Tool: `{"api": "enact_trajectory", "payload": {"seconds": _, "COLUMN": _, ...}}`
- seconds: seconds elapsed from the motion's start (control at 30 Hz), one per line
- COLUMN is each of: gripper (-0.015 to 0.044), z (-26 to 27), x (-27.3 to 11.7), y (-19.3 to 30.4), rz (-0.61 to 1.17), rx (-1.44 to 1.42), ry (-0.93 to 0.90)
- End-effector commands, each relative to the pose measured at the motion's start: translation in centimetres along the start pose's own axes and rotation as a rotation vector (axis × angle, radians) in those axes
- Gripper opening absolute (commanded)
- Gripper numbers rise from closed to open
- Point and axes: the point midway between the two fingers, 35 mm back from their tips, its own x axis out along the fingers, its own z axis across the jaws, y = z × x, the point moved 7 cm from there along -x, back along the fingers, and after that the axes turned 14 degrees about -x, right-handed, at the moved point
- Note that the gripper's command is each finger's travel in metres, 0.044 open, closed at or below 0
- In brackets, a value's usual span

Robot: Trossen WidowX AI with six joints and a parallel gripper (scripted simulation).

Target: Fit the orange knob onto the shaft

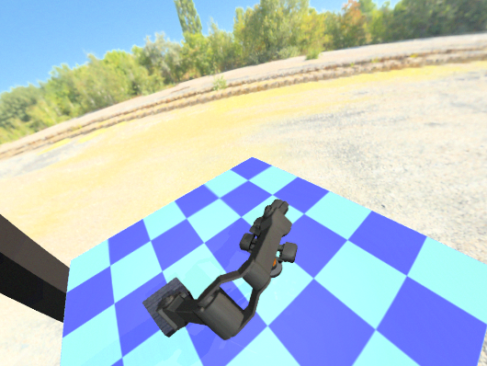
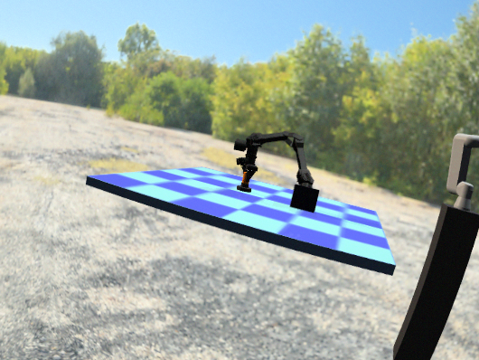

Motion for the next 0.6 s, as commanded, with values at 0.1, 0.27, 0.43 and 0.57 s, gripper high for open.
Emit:
{"api": "enact_trajectory", "payload": {"seconds": 0.1, "gripper": 0.0440, "z": 0.0, "x": 0.0, "y": 0.0, "rz": 0.001, "rx": -0.004, "ry": 0.000}}
{"api": "enact_trajectory", "payload": {"seconds": 0.27, "gripper": 0.0440, "z": 0.0, "x": -0.2, "y": 0.0, "rz": 0.000, "rx": -0.004, "ry": 0.000}}
{"api": "enact_trajectory", "payload": {"seconds": 0.43, "gripper": 0.0440, "z": -0.1, "x": -6.1, "y": -0.4, "rz": -0.004, "rx": -0.003, "ry": -0.004}}
{"api": "enact_trajectory", "payload": {"seconds": 0.57, "gripper": 0.0440, "z": 0.0, "x": -9.4, "y": 0.0, "rz": -0.001, "rx": -0.001, "ry": -0.003}}
